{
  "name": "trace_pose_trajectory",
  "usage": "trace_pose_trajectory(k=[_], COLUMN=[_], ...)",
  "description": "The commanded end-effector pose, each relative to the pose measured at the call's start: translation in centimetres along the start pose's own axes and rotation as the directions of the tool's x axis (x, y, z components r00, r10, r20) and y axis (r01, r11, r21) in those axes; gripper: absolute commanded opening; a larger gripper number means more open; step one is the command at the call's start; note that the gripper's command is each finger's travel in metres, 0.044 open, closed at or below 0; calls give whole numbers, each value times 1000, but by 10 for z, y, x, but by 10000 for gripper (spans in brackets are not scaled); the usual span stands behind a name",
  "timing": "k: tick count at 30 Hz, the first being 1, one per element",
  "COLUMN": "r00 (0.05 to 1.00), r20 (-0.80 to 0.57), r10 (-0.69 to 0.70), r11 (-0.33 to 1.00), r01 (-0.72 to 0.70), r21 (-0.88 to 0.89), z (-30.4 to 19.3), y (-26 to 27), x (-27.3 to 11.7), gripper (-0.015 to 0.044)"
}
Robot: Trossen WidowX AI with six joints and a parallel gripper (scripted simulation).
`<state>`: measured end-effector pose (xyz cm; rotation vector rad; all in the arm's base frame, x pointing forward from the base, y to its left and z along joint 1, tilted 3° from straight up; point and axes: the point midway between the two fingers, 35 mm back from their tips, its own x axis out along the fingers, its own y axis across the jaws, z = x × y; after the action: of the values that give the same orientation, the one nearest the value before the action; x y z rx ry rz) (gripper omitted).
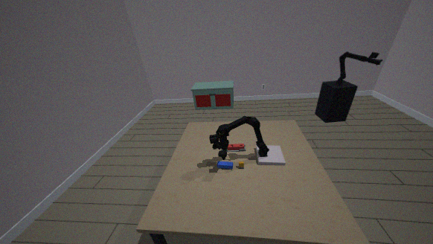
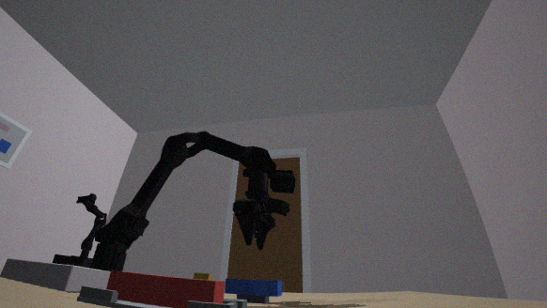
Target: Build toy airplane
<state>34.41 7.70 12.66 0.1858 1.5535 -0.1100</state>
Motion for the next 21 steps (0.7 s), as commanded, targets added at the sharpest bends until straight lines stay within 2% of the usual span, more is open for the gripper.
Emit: trace_pose_trajectory(k=[1,5,21], r00=[1000,1000,1000], r20=[-7,-8,-8], r10=[-1,-1,-1], r11=[1000,1000,1000], r01=[1,1,1], r21=[15,15,15], z=[0,0,-1], y=[7,7,7], x=[5,43,61], gripper=[440,440,440])
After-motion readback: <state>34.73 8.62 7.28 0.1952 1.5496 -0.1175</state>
